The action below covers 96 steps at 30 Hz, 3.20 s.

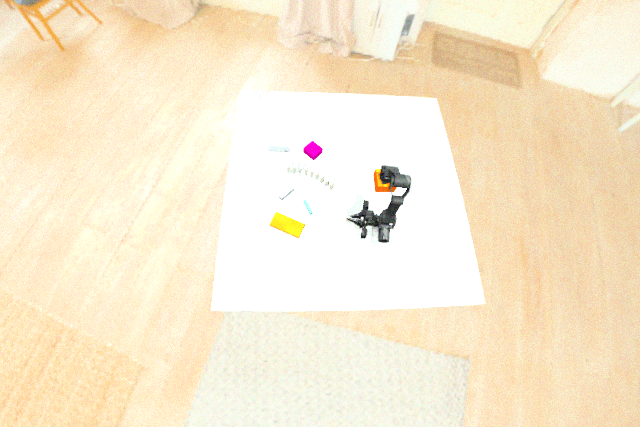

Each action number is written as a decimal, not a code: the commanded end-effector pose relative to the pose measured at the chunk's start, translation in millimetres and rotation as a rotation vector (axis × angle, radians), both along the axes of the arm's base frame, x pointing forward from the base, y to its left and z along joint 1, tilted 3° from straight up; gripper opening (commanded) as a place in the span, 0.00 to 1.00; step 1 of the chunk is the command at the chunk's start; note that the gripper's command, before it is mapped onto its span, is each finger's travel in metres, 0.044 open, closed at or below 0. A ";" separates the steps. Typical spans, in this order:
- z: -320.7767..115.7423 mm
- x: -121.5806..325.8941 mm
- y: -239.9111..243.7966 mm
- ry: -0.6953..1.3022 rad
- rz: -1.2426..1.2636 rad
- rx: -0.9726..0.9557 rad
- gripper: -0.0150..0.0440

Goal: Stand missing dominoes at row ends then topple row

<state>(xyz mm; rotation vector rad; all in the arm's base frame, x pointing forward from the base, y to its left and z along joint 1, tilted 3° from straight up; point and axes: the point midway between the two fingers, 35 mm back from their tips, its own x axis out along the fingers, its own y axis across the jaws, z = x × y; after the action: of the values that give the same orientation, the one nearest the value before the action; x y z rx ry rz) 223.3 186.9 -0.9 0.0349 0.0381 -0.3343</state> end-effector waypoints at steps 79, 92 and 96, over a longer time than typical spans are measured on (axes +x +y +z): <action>26.6 25.0 -7.5 1.435 1.214 -0.793 1.00; 11.7 25.7 -7.9 1.435 1.214 -0.793 0.96; 11.7 25.7 -7.9 1.435 1.214 -0.793 0.78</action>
<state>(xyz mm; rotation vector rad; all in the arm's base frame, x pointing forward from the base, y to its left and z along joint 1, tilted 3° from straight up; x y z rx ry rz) 250.1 179.3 13.3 -0.9904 1.2835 0.9147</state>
